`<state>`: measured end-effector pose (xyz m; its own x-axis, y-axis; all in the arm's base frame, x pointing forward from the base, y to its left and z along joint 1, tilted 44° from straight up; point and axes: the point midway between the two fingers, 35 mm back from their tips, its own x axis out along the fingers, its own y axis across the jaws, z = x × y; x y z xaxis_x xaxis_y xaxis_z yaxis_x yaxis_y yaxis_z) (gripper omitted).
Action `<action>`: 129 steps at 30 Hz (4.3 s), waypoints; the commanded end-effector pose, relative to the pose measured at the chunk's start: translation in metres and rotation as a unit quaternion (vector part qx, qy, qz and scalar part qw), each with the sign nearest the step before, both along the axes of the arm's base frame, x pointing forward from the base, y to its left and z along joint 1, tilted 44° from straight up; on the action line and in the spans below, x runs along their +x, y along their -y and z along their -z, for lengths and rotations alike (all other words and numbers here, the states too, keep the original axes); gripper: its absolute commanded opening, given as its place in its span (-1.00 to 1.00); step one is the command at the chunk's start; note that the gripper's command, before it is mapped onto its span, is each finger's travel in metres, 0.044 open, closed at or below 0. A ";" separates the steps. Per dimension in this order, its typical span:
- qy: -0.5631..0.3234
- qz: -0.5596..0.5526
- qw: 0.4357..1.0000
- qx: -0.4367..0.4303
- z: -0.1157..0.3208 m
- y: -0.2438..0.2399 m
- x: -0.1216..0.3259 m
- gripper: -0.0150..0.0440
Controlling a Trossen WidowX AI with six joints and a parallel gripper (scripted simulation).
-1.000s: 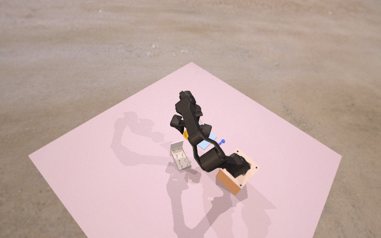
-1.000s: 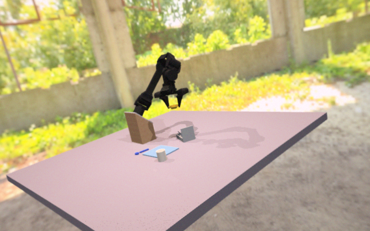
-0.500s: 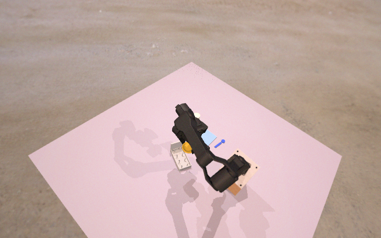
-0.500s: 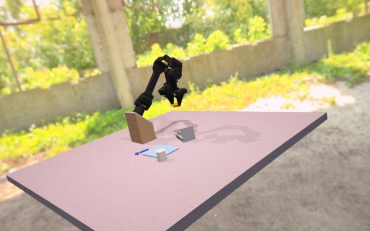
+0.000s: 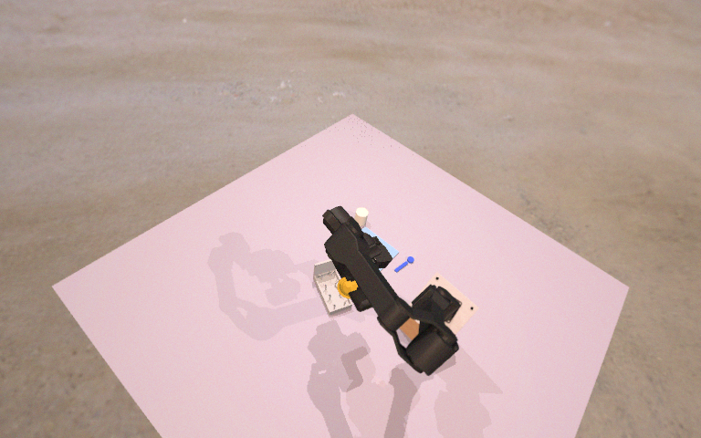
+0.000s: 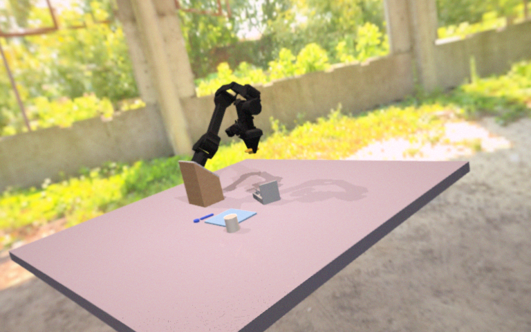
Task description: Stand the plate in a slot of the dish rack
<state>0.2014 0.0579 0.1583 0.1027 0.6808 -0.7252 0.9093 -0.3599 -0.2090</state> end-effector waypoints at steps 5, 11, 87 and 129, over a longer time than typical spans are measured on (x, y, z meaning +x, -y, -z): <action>-0.010 -0.025 0.999 -0.042 0.015 -0.004 -0.005 -0.49; -0.013 -0.065 0.992 -0.104 0.035 -0.006 -0.008 -0.49; 0.392 -0.215 0.615 -0.649 0.101 -0.058 0.011 -0.49; 0.485 -0.176 0.549 -0.657 0.111 -0.089 0.022 -0.49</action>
